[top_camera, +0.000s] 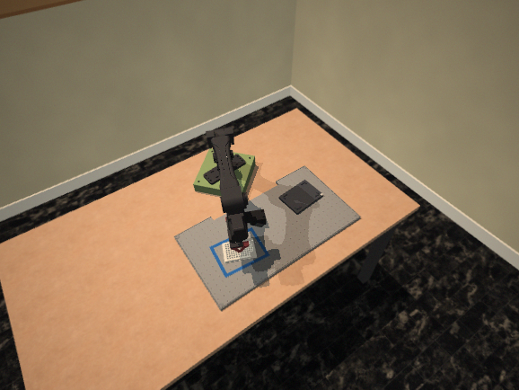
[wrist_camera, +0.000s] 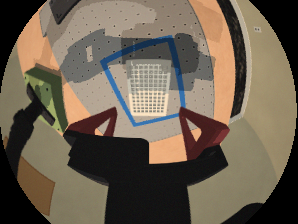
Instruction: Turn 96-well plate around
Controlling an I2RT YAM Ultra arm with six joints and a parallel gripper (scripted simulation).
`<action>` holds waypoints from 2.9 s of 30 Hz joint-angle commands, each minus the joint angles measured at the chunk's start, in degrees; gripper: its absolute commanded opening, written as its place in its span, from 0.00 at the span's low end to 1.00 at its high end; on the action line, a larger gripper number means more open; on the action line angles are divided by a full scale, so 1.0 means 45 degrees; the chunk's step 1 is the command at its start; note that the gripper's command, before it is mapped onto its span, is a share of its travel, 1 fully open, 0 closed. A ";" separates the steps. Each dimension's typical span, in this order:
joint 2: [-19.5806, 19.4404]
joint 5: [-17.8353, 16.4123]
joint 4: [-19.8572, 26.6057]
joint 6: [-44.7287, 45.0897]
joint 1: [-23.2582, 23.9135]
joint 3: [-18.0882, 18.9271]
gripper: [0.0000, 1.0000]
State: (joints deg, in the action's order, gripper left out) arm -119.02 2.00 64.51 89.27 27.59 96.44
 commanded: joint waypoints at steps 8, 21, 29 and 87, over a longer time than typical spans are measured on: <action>0.0232 -0.0074 0.0064 -0.0007 -0.0012 0.0103 1.00; 0.0232 -0.0074 0.0064 -0.0007 -0.0012 0.0103 1.00; 0.0232 -0.0074 0.0064 -0.0007 -0.0012 0.0103 1.00; 0.0231 -0.0073 0.0068 -1.4861 -0.0011 0.0110 1.00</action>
State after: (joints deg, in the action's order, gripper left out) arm -119.02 1.93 64.79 29.78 27.59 96.47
